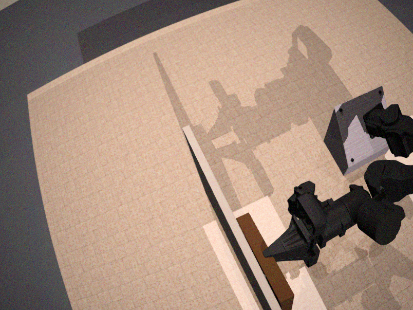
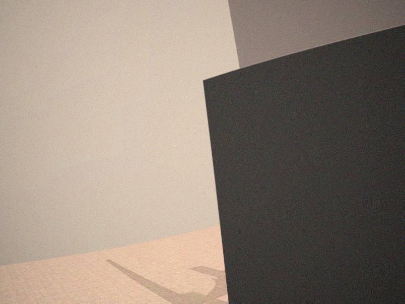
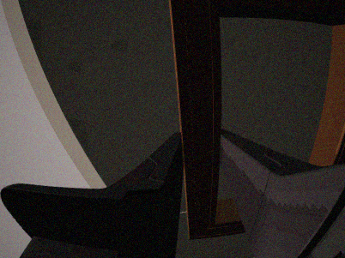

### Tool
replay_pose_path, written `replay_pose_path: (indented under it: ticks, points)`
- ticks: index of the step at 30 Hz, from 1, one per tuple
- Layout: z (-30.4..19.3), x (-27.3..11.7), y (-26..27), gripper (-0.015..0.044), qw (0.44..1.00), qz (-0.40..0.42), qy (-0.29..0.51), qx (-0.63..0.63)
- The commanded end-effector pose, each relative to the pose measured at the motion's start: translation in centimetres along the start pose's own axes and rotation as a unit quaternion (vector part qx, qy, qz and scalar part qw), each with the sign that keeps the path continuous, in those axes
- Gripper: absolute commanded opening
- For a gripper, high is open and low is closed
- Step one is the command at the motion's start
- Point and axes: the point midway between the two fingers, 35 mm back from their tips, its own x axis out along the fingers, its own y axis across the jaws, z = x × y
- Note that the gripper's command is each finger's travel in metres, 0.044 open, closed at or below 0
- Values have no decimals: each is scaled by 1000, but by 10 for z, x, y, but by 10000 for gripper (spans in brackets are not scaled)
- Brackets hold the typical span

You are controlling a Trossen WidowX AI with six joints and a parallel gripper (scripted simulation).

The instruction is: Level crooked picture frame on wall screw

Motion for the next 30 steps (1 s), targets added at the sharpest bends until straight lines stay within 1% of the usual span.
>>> replay_pose_path:
  ticks: [1, 30]
  points:
    - [0, 0, 0, 0, 1000, -1, 0, 1]
    - [0, 0, 9, 0, 1000, -1, 0, 0]
